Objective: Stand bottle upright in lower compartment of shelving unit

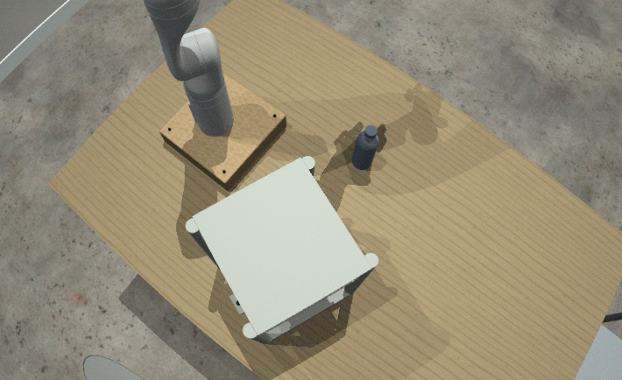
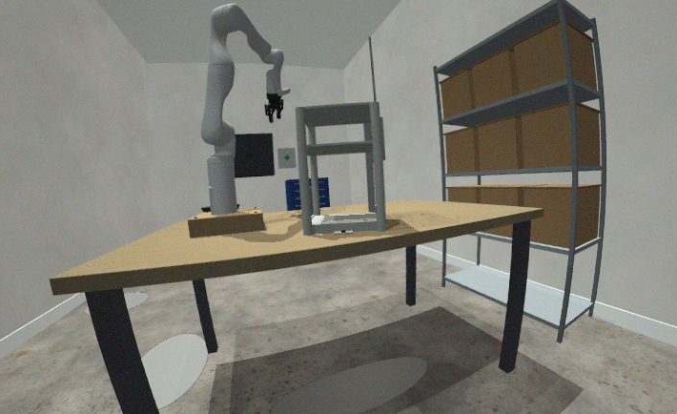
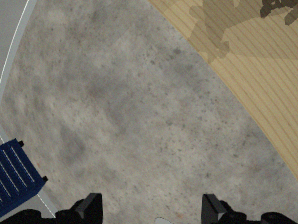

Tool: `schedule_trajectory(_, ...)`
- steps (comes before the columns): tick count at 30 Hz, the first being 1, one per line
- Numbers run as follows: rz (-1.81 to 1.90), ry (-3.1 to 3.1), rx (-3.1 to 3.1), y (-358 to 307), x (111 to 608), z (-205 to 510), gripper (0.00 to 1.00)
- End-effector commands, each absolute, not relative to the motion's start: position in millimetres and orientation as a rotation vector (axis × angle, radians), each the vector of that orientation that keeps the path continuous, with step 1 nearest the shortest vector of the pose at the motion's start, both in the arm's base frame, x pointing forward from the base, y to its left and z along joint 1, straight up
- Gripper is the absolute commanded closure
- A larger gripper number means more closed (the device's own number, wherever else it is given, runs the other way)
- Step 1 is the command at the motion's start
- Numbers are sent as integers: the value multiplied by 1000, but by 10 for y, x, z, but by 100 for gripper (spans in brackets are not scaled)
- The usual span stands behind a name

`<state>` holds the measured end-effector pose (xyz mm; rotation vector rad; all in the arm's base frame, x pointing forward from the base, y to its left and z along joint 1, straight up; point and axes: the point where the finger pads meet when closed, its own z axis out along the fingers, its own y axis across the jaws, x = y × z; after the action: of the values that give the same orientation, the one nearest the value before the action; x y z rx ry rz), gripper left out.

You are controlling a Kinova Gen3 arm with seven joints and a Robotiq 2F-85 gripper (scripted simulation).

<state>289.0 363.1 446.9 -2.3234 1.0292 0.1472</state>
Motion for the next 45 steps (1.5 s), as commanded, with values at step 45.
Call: schedule_trajectory(45, 228, 1869, -577, 4290, 3711, 3699, 27)
